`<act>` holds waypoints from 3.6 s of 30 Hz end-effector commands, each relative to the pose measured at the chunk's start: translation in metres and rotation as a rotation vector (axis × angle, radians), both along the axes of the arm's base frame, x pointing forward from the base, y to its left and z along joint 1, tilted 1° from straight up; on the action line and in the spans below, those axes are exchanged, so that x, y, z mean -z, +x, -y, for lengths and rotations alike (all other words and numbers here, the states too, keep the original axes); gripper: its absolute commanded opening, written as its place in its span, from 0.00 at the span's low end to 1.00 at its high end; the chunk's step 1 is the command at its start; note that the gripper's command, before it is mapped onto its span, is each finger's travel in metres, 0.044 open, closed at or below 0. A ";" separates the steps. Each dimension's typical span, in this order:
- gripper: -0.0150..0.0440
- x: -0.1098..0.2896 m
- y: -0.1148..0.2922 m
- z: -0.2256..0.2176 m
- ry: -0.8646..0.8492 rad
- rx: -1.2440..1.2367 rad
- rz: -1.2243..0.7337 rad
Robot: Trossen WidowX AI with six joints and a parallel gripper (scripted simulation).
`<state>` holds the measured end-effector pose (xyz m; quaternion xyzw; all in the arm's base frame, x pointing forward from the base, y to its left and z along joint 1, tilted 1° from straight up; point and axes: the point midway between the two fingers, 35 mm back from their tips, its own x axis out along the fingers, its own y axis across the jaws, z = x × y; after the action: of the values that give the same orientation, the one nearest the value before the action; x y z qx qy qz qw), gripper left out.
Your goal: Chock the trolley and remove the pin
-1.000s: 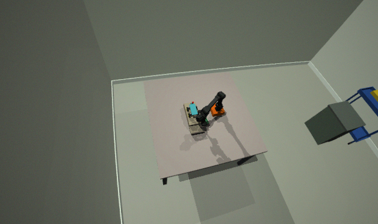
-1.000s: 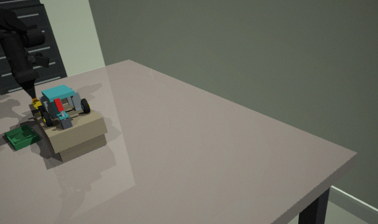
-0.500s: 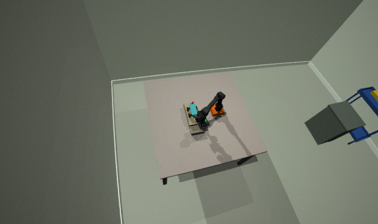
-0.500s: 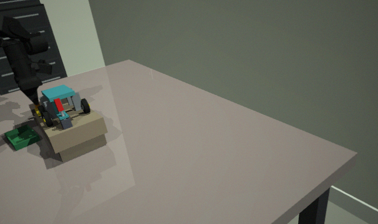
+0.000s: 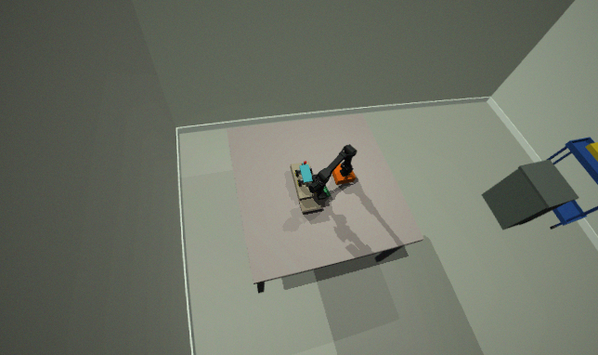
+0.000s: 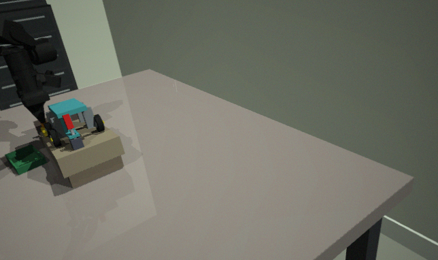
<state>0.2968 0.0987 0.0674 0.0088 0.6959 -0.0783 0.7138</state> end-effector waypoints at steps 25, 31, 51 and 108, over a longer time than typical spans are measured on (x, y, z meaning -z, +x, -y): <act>0.25 -0.003 -0.003 0.021 -0.008 -0.001 0.005; 0.25 -0.003 -0.003 0.024 -0.008 -0.001 0.005; 0.30 -0.003 -0.004 0.025 0.001 -0.001 0.001; 0.58 -0.086 0.023 0.092 -0.133 -0.678 -0.012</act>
<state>0.3175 0.0242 0.1475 -0.2141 0.6634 0.0851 0.7119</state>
